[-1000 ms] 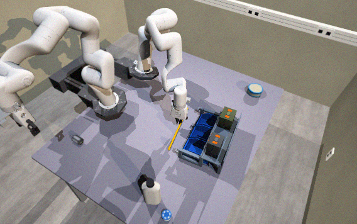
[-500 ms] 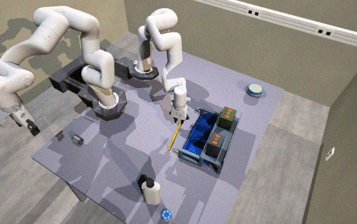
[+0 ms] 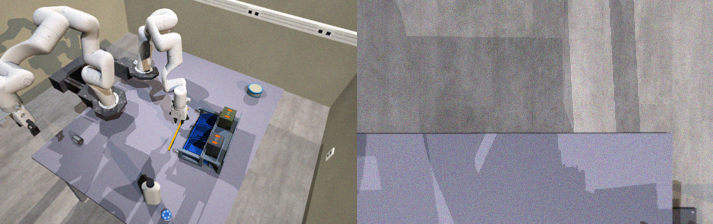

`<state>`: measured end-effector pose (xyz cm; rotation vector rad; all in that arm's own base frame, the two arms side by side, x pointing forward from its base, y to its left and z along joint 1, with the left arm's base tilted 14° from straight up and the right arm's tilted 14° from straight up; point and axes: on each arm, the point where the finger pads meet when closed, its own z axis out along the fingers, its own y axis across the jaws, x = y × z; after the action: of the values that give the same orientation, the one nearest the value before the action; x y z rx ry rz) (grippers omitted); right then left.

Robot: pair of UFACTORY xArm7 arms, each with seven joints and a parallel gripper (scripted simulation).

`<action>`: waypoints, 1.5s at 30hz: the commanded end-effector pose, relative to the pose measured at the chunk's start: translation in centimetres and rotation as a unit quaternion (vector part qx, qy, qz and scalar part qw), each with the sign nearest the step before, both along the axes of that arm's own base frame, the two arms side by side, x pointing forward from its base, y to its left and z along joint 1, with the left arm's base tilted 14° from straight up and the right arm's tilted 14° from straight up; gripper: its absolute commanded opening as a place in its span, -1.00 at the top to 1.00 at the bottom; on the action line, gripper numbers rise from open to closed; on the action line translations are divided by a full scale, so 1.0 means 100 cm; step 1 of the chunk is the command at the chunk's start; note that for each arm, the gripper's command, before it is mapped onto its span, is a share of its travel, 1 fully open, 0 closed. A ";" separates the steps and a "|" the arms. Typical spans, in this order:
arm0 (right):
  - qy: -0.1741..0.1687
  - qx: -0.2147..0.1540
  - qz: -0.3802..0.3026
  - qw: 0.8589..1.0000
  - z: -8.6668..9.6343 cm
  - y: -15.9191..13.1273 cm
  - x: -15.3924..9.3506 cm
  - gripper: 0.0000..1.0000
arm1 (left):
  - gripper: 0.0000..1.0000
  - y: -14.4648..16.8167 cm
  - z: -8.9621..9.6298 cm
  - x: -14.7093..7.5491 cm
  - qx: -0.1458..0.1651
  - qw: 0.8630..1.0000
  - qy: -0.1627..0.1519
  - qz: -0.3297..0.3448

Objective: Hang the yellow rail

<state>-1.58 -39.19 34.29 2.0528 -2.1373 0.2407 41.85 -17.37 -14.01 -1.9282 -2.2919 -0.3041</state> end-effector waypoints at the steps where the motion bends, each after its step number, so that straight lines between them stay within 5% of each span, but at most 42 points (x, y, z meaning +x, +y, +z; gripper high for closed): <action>1: 0.000 -0.002 0.000 1.000 0.002 -0.001 0.000 -1.00 | 0.22 -0.001 -0.001 0.002 -0.001 1.000 -0.002 -0.001; 45: 0.000 -0.002 0.000 1.000 0.002 -0.001 0.000 -1.00 | 0.22 0.007 -0.037 0.003 -0.001 1.000 -0.002 -0.001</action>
<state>-1.58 -39.19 34.29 2.0528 -2.1373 0.2407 42.03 -16.49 -17.79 -1.9282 -2.2920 -0.3043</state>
